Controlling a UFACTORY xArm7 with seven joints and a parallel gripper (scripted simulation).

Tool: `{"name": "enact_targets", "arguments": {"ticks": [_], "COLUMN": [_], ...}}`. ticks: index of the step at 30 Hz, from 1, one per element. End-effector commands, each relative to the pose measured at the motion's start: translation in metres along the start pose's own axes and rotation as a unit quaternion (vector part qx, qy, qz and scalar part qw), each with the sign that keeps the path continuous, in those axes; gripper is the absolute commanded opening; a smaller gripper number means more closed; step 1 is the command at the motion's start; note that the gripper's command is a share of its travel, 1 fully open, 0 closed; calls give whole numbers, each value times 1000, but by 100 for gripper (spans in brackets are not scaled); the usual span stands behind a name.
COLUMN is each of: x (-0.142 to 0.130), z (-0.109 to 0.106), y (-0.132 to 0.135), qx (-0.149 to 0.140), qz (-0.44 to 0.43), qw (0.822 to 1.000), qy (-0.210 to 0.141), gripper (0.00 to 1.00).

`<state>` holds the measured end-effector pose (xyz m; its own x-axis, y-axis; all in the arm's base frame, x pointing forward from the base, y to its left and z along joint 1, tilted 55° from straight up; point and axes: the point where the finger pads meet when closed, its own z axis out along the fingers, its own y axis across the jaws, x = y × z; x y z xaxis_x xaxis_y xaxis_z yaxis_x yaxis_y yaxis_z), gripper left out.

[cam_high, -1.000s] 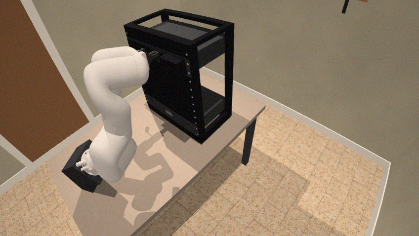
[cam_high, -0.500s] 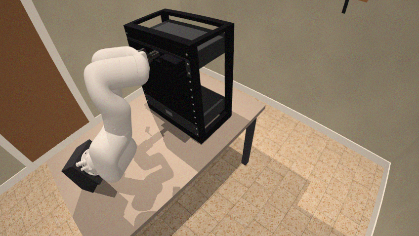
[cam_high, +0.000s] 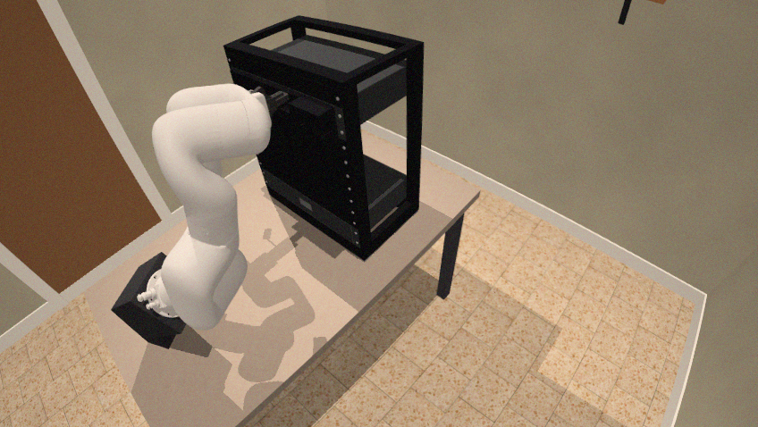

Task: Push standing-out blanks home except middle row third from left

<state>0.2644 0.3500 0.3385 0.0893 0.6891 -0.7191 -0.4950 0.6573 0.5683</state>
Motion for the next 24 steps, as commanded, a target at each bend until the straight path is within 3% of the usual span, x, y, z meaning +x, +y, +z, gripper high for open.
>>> {"name": "enact_targets", "arguments": {"ticks": [1,18,24], "x": [0,0,0], "z": [2,2,-15], "y": [1,1,1], "qx": [0,0,0], "qz": [2,2,2], "qw": [1000,1000,1000], "qy": [0,0,0], "gripper": [0,0,0]}}
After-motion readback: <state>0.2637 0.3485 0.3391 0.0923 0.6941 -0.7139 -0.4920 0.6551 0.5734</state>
